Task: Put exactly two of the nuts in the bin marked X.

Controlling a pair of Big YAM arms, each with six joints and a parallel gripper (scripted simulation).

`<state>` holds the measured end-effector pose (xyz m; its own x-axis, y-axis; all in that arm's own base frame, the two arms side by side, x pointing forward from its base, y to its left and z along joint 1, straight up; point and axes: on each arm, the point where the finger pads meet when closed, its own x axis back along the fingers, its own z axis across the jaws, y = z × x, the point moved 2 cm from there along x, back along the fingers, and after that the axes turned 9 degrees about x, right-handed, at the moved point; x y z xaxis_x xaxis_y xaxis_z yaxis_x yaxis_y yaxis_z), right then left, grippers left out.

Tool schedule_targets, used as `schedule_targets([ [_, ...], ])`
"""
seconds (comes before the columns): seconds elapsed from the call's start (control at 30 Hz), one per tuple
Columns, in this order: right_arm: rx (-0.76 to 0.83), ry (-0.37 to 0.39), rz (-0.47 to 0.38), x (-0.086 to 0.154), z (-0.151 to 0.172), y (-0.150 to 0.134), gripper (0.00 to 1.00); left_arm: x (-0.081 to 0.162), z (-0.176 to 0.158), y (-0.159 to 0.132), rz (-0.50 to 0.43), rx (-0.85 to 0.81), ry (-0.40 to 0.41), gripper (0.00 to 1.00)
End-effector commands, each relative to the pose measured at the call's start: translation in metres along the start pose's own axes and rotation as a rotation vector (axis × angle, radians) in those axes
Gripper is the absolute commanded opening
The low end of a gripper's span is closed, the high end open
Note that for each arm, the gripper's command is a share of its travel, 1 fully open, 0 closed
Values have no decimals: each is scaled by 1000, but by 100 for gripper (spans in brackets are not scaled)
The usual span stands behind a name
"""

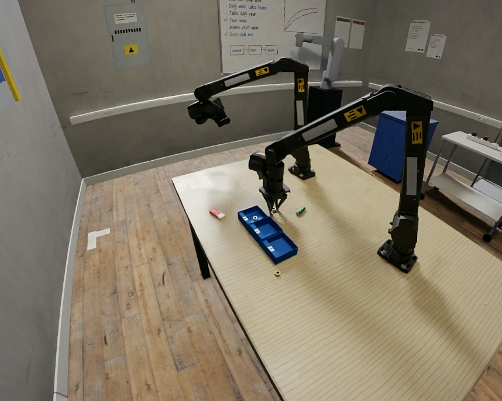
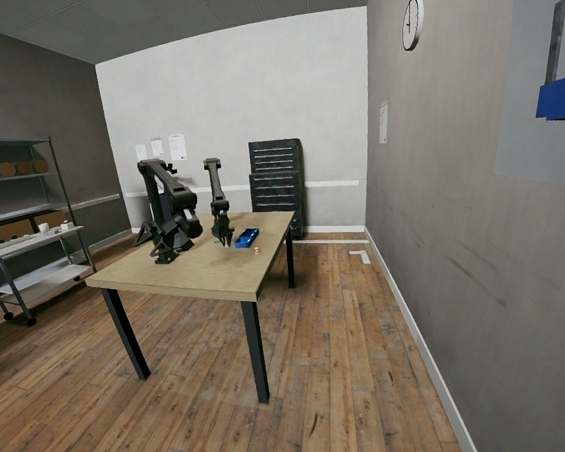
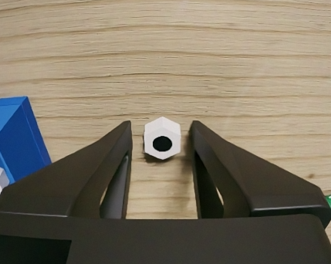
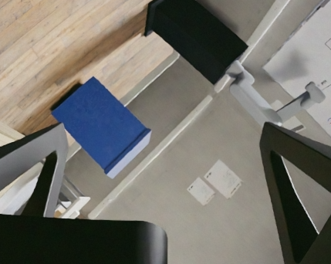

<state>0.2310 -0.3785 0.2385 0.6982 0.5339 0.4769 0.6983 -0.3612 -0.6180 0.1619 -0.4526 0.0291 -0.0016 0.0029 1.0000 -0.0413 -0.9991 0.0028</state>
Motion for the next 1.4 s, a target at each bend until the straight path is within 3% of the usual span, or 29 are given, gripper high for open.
schedule_targets([
  [0.0, -15, 5, 3, -3, -4, -4, 100, -3, -2, 5, 0, -2, -1, 30],
  [0.13, -15, 5, 3, -3, -4, -4, 100, -3, -3, 2, 1, -2, -2, 30],
  [0.17, -15, 5, 3, -3, -4, -4, 100, -3, -3, 2, 1, -2, -2, 11],
  [0.27, -15, 5, 3, -3, -4, -4, 100, -1, -3, 2, -1, -2, -1, 11],
  [0.3, -15, 5, 3, -3, -4, -4, 100, 9, 3, 11, -27, 0, 10, 11],
  [1.13, -15, 5, 3, -3, -4, -4, 100, 11, 3, 10, -27, 0, 10, 11],
  [1.2, -15, 5, 3, -3, -4, -4, 100, 36, 3, 21, -60, -2, 22, 11],
  [1.37, -15, 5, 3, -3, -4, -4, 100, 46, 3, 21, -60, -2, 23, 11],
])
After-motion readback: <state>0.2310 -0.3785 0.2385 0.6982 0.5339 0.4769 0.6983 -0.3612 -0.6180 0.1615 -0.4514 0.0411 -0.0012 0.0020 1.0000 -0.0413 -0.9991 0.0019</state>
